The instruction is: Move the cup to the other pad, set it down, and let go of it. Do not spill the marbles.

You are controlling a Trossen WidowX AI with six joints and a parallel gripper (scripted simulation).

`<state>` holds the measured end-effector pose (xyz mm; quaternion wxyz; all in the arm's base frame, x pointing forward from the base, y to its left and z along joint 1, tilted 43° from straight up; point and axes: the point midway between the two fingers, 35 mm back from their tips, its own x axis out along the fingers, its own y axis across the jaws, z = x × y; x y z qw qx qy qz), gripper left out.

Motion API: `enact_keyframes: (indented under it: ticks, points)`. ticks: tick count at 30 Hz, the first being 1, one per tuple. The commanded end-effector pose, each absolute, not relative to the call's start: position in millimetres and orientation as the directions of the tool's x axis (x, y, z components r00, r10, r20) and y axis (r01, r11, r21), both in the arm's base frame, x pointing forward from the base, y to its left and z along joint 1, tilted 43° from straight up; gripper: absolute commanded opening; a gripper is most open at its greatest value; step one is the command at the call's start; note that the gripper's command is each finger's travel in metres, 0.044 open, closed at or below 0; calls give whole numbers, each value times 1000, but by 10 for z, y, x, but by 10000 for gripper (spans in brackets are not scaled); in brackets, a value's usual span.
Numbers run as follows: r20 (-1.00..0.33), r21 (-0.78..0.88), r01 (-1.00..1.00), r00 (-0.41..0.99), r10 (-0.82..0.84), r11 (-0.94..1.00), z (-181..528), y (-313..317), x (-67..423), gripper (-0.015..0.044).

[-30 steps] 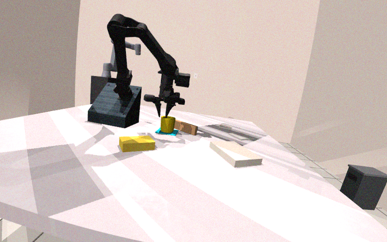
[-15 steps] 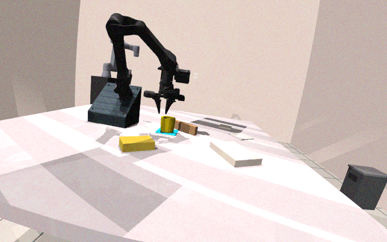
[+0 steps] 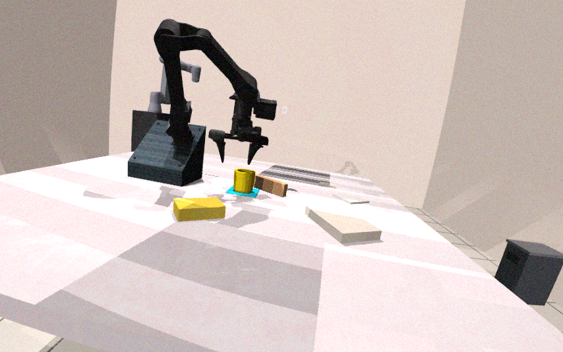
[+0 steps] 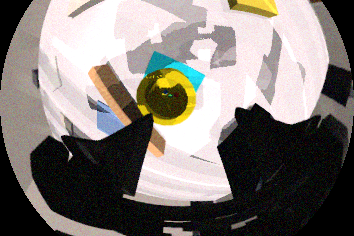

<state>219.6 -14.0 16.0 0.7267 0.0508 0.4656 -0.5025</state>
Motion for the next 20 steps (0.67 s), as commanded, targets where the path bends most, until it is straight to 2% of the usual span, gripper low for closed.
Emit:
enact_keyframes:
  ticks: [1,12,20]
  points:
    - [-734,-379,782,73,-675,496,244,-43,2215,440]
    - [-737,-370,785,78,-672,496,563,264,2158,440]
    - [-732,-381,780,74,-678,497,544,262,2150,440]
